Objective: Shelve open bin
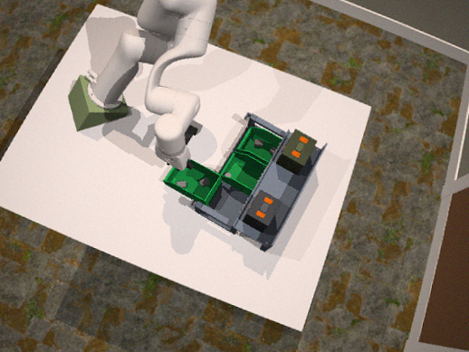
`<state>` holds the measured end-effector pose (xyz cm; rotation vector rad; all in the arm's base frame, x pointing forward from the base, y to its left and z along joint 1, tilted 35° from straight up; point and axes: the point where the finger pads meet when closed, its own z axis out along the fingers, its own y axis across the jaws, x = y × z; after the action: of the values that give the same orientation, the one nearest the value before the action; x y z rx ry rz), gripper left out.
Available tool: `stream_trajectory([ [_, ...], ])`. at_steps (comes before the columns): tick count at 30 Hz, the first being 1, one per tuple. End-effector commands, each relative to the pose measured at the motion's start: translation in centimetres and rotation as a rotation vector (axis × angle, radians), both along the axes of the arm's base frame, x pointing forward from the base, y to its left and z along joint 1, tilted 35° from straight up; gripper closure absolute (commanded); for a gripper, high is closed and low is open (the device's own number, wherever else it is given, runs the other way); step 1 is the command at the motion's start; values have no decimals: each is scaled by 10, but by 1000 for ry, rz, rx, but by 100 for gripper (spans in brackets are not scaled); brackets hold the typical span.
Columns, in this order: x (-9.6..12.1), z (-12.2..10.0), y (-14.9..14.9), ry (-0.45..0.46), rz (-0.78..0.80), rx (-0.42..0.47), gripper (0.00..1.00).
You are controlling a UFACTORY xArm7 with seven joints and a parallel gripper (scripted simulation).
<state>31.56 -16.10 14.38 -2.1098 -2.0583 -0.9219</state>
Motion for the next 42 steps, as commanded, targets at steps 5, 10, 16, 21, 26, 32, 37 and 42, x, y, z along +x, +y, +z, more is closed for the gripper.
stream_trajectory([
  [5,-3,0,-1,-7,-2,-7,67],
  [10,-25,-15,4,-7,-2,-7,67],
  [16,-31,-18,6,-6,-2,-6,67],
  [21,-31,-18,6,-6,-2,-6,67],
  [26,-26,-15,5,-6,-1,-7,67],
  [32,-23,-13,4,-6,-1,-6,67],
  [37,-23,-13,4,-6,-1,-6,67],
  [42,-21,-12,3,-6,-2,-6,67],
])
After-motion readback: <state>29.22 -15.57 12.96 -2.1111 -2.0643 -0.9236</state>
